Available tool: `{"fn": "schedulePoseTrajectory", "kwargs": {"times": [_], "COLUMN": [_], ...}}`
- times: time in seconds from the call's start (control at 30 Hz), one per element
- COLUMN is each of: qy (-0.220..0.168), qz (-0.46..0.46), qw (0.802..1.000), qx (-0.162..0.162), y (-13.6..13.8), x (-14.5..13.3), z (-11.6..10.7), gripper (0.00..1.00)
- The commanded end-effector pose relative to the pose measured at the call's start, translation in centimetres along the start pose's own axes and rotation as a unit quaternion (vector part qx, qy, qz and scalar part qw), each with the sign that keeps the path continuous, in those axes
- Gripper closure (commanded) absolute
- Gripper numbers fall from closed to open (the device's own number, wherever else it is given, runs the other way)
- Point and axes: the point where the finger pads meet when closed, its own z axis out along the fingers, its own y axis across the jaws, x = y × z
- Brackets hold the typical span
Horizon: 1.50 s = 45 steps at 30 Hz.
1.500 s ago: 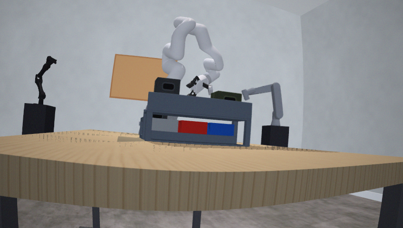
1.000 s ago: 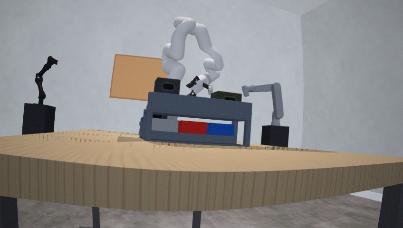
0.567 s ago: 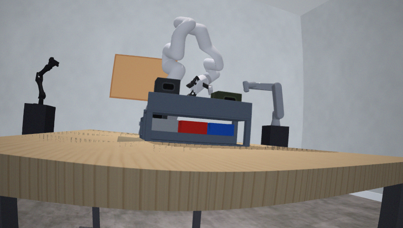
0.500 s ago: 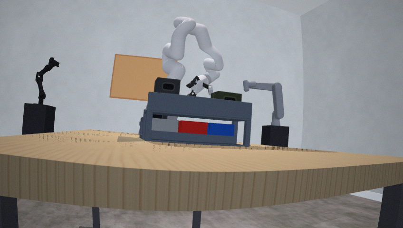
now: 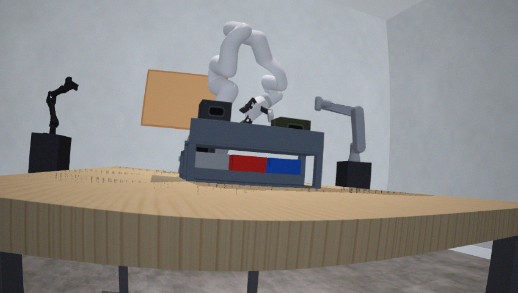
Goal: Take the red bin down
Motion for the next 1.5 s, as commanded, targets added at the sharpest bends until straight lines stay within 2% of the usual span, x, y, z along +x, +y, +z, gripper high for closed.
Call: {"fn": "schedulePoseTrajectory", "kwargs": {"times": [0.0, 0.17, 0.33, 0.73, 0.9, 1.3, 1.47], "qy": [0.000, 0.000, 0.127, 0.127, 0.251, 0.251, 0.371], "qz": [0.000, 0.000, -0.025, -0.025, -0.051, -0.051, -0.075], "qw": [1.000, 1.000, 0.992, 0.992, 0.966, 0.966, 0.925], "qx": [0.001, 0.001, -0.011, -0.011, -0.024, -0.024, -0.035], "y": [0.0, 0.0, 1.8, 1.8, 3.6, 3.6, 5.4], "x": [0.0, 0.0, 1.8, 1.8, 3.5, 3.5, 5.2], "z": [-0.1, -0.1, -4.4, -4.4, -8.7, -8.7, -13.0], "gripper": [0.00, 0.00, 0.00, 0.00, 0.00, 0.00, 0.00]}}
